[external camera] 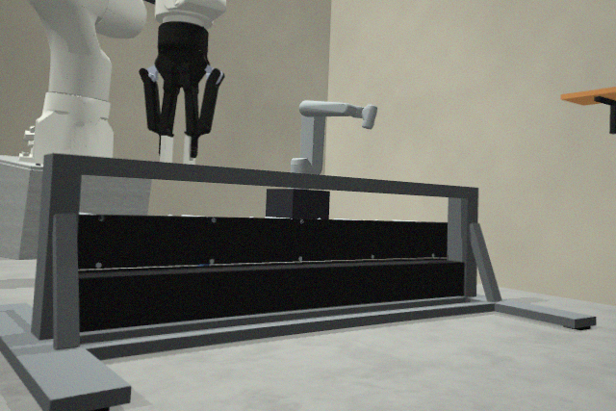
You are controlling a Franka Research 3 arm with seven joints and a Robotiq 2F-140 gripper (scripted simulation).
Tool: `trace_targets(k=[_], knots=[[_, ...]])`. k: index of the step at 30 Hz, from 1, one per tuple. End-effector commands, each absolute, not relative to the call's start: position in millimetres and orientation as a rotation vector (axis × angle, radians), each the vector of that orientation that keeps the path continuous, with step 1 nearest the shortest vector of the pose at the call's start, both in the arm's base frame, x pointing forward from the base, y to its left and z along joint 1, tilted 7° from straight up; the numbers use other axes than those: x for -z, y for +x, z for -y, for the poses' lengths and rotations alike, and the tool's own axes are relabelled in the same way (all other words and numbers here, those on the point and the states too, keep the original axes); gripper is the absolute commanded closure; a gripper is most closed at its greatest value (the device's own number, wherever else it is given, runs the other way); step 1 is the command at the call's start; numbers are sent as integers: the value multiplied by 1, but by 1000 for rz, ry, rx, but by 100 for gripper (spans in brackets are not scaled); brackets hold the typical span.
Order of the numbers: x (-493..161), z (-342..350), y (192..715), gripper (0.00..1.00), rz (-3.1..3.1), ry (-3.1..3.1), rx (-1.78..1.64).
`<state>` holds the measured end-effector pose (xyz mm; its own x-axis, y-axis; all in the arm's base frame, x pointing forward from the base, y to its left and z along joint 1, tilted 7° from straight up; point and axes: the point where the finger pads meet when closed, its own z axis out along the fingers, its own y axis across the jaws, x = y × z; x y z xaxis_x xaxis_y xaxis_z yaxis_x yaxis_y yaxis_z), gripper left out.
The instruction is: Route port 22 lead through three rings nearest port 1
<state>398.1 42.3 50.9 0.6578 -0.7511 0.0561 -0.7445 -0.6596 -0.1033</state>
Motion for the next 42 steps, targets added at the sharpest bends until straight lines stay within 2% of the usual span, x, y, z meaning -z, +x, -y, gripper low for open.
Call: trace_targets(k=[1,42], knots=[[-47,-43,399,80,-1250,-2799,148],[75,-44,414,80,-1250,-2799,148]])
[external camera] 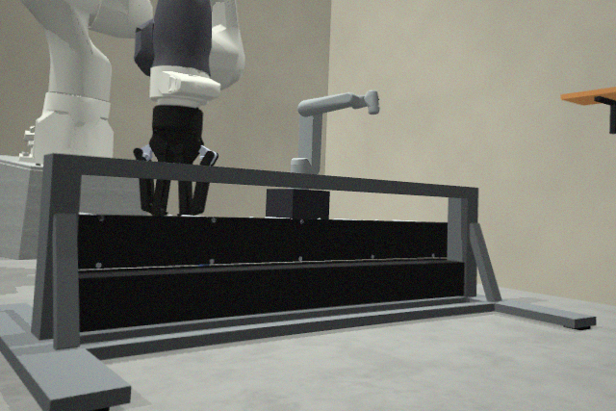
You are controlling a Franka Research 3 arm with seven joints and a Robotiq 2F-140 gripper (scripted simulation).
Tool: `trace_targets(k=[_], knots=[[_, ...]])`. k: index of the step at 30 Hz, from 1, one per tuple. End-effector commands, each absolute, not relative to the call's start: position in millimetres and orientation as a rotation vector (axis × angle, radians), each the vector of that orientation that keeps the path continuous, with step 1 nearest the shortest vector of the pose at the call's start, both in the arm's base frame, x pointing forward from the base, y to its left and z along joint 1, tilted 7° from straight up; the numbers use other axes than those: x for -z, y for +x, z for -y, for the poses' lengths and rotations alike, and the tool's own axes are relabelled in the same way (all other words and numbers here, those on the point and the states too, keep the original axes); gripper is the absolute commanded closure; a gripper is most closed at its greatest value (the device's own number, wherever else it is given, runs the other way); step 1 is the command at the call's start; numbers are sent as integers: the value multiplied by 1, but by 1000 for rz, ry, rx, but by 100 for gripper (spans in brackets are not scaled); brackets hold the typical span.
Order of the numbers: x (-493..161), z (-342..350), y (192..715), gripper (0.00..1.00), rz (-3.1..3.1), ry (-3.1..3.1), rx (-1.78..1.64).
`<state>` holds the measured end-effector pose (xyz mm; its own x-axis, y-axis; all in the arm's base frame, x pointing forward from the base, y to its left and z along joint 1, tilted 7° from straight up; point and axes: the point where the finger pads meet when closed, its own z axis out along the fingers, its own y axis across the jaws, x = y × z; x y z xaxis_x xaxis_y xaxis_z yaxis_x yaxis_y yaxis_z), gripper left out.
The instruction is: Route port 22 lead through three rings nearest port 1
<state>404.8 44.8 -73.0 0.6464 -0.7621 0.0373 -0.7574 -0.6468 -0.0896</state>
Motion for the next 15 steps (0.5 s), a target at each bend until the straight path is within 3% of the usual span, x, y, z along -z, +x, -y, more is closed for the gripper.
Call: trace_targets(k=[1,15], knots=[[77,-44,414,80,-1250,-2799,148],[84,-45,415,80,-1250,-2799,148]])
